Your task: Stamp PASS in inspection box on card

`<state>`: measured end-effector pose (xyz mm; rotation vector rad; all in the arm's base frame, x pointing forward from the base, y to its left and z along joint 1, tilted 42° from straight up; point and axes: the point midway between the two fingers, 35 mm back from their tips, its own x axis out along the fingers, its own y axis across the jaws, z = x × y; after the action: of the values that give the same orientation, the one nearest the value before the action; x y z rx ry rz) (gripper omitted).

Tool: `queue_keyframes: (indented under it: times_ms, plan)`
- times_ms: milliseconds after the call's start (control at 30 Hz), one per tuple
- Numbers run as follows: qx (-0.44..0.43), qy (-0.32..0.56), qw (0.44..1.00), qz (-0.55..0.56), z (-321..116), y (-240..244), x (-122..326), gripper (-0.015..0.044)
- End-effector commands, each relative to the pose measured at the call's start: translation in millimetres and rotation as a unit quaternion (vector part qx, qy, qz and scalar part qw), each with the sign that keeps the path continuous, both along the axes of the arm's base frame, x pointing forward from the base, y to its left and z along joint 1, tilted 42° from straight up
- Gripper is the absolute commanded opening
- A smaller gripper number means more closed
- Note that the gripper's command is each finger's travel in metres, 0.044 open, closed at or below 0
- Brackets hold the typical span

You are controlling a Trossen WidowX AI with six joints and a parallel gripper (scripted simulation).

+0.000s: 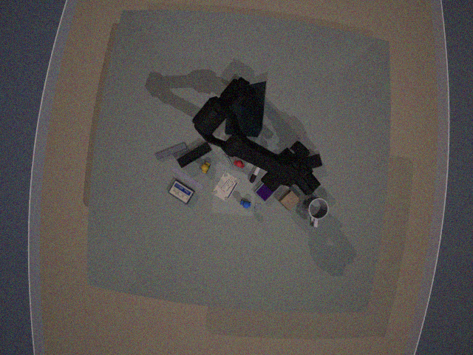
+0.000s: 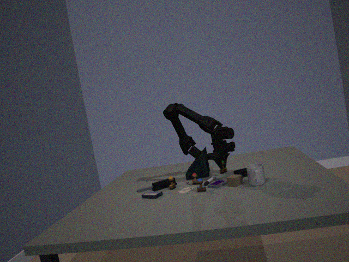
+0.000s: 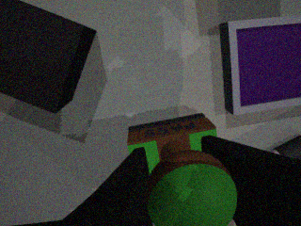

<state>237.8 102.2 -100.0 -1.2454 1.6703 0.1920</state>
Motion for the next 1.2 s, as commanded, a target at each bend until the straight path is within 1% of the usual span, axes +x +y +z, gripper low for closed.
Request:
queue_keyframes:
  times_ms: [0,567,800,1133,1167]
  plan:
    - [-0.006,0.006,1.0,0.0,-7,-8,-2,0.0]
    - [-0.007,0.006,1.0,0.0,-27,-28,-3,0.0]
    - [-0.007,0.006,1.0,0.0,-27,-28,-3,0.0]
    - [-0.004,0.002,1.0,-0.001,-25,-26,-2,0.0263]
    - [-0.004,0.002,1.0,-0.001,-25,-26,-2,0.0267]
